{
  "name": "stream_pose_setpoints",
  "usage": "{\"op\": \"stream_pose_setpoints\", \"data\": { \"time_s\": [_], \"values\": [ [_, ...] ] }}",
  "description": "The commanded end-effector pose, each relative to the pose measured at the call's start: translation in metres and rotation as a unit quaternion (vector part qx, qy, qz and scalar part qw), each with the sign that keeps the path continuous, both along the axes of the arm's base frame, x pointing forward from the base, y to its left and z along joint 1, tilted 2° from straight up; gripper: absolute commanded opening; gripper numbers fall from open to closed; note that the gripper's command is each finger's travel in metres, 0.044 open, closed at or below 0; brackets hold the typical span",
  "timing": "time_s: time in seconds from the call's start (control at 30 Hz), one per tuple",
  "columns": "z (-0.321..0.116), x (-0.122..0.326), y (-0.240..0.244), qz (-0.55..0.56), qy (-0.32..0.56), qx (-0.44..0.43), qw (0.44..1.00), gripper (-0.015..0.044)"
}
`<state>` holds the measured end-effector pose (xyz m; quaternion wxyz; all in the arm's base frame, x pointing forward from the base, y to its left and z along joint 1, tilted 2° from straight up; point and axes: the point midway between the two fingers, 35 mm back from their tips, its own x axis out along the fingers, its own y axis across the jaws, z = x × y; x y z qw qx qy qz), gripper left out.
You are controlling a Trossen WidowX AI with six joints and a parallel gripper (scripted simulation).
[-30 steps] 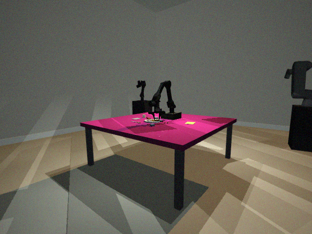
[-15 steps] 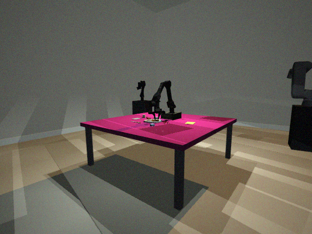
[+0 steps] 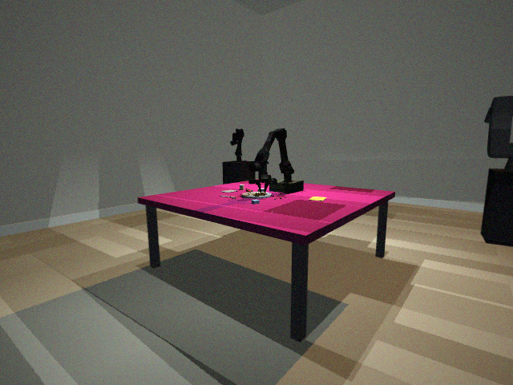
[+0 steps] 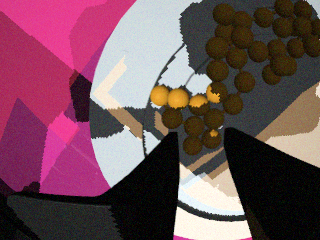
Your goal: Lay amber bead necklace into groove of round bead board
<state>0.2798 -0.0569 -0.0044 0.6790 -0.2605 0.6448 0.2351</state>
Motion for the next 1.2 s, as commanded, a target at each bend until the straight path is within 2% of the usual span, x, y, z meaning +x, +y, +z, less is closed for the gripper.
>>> {"op": "stream_pose_setpoints", "data": {
  "time_s": [0.0,1.17],
  "values": [
    [0.0001,0.0003,-0.0001,0.0,-0.001,0.0,1.0,0.0],
    [0.006,-0.0037,-0.0093,-0.004,-0.001,-0.001,1.0,0.0]
  ]
}}
